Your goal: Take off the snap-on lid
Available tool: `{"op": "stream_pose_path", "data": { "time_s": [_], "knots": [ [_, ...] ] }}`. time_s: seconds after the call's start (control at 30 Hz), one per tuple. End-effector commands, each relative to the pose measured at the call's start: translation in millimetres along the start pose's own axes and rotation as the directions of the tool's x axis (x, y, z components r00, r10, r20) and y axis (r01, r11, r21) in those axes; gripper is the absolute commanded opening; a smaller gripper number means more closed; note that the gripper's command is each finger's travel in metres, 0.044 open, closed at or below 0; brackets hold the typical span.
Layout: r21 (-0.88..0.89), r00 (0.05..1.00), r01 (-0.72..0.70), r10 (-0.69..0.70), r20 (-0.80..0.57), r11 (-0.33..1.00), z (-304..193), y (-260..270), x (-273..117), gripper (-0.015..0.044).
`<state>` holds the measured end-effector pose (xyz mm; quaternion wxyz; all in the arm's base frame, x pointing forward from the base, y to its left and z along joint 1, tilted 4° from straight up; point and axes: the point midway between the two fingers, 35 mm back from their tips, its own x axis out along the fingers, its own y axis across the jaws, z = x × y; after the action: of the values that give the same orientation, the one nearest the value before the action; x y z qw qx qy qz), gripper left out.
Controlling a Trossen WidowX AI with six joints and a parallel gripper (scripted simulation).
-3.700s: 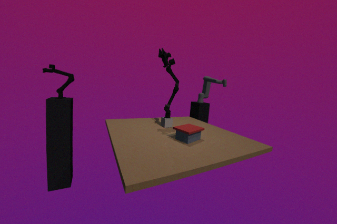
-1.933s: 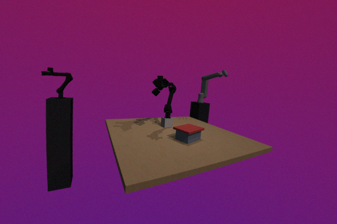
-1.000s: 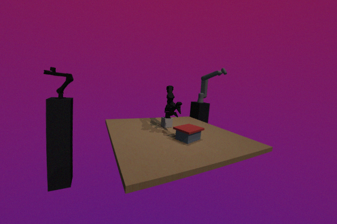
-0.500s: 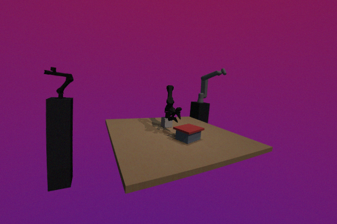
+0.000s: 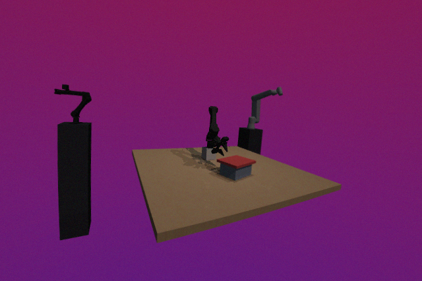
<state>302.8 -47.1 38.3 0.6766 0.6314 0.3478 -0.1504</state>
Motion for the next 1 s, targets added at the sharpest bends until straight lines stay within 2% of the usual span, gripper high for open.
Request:
{"op": "stream_pose_path", "data": {
  "time_s": [0.0, 0.97],
  "knots": [
    [0.002, 1.0, -0.001, 0.001, 0.004, 1.0, 1.1, 1.5, 5.8, 0.0235],
    [0.004, 1.0, -0.006, 0.006, 0.004, 1.0, -1.8, -0.1, 48.8, 0.0235]
  ]
}}
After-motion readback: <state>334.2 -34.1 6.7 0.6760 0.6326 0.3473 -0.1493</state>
